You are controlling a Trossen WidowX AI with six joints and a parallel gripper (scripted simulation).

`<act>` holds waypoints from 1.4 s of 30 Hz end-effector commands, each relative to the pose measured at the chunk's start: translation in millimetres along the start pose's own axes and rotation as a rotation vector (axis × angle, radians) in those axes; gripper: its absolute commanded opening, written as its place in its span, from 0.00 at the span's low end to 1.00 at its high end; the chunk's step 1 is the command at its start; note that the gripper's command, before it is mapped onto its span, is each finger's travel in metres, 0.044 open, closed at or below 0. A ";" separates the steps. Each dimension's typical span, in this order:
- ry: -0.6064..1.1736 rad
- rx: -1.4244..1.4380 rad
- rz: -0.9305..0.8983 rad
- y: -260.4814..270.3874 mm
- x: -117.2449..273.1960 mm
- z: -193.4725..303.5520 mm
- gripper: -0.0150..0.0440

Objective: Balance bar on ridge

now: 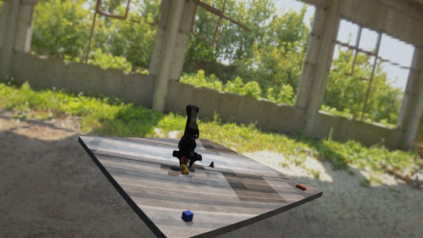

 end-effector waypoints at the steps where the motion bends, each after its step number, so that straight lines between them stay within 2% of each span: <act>1: 0.000 0.000 0.000 0.1 0.0 0.0 0.57; 3: 0.000 0.000 0.000 0.1 0.0 0.0 0.48; 10: 0.000 0.000 0.000 0.1 0.0 0.0 0.40; 13: 0.000 0.000 0.000 -0.1 3.7 -0.7 0.26; 14: 0.000 0.000 0.000 -0.2 6.2 -1.1 0.25; 42: 0.001 -0.003 0.002 -0.7 78.2 -1.9 0.25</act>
Point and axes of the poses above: the point midway between the two fingers, 35 mm back from their tips, its own x axis back along the fingers, its own y axis across the jaws, z = x × y, the point moved 1 cm from there along x, back along the fingers, and after that the axes turned 14 degrees about x, right-handed, at the moved point
